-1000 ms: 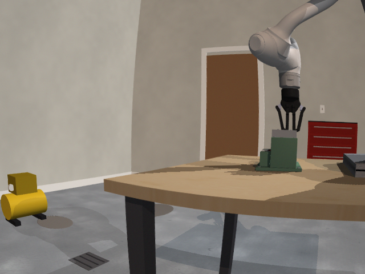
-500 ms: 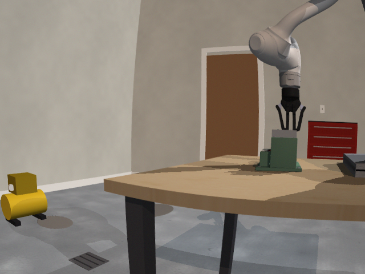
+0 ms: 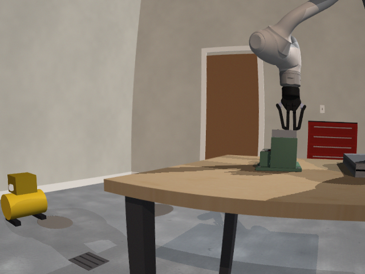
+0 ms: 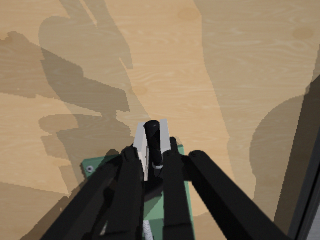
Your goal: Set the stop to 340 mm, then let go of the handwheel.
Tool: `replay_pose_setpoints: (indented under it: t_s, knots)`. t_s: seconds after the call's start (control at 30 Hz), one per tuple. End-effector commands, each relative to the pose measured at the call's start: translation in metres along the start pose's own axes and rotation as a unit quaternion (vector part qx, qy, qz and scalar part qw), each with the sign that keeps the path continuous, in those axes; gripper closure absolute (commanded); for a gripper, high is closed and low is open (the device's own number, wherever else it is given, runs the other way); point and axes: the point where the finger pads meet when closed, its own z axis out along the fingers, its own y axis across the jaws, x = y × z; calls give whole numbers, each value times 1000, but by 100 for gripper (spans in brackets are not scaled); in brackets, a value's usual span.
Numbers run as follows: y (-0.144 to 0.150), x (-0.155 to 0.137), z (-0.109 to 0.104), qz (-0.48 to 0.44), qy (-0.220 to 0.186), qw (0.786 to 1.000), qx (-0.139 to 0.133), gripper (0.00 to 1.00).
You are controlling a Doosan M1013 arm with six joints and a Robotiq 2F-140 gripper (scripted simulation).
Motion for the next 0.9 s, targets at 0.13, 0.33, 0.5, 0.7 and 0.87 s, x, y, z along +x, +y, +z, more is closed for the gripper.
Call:
replay_pose_setpoints:
  t_s: [0.13,0.33,0.5,0.7,0.87]
  knots:
    - [0,-1,-8,-1,-2,1000,-1,96]
    - [-2,-1,-14,-1,-2,1000,-1,96]
    - [-3,-1,-17,-1,-2,1000,-1,96]
    - [-8,-1,-24,-1,-2,1000,-1,96]
    - [-13,-1,-28,-1,-2,1000,-1,96]
